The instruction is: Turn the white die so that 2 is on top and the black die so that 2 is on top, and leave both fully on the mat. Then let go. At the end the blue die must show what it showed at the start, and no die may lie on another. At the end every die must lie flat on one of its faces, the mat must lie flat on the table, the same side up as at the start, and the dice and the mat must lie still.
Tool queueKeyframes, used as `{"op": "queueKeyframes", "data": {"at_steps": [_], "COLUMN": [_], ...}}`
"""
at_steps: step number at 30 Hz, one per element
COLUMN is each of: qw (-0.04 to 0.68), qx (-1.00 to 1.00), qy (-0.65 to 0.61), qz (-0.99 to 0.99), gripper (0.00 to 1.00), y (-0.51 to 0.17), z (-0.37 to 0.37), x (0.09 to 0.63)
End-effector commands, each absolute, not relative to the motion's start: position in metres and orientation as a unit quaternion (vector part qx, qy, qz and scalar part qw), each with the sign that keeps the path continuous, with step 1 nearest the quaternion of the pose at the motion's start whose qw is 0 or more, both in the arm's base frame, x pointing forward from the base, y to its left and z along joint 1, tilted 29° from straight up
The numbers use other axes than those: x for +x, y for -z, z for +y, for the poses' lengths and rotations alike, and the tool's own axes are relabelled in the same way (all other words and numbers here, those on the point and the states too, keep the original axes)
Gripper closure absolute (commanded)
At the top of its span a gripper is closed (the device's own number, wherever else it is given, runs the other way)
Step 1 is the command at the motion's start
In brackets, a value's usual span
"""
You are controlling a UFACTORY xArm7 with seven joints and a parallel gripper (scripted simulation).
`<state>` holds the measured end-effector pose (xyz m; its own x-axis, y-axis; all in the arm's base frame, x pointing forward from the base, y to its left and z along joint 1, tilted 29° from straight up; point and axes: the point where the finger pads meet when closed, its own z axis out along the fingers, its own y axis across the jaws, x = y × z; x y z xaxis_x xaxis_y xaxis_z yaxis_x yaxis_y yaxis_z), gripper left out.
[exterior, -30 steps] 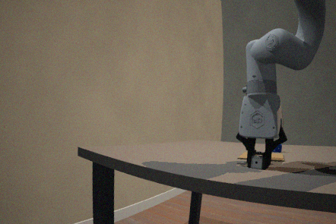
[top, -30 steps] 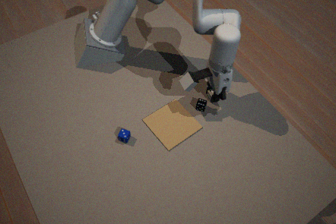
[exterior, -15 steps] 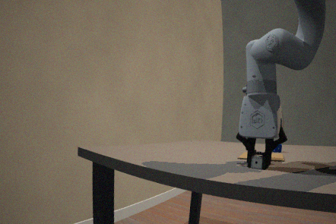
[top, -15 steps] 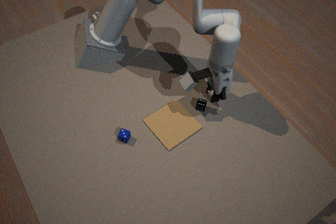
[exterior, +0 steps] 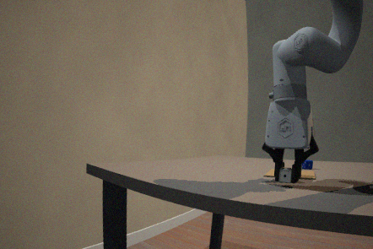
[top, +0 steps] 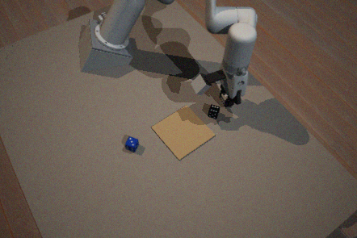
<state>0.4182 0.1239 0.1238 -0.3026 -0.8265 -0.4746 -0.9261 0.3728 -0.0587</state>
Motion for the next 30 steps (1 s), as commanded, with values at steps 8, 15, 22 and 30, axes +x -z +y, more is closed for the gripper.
{"op": "queueKeyframes", "data": {"at_steps": [8,15,22,30], "qw": [0.221,0.221,0.221,0.226], "qx": [-0.548,-0.548,-0.548,-0.577], "qy": [-0.112,-0.112,-0.112,-0.101], "qz": [0.799,0.799,0.799,0.778], "gripper": [0.73,0.73,0.73,0.73], "y": [-0.192,-0.203,-0.203,-0.184], "z": [0.091,0.086,0.086,0.037], "x": [0.401,0.398,0.398,0.394]}}
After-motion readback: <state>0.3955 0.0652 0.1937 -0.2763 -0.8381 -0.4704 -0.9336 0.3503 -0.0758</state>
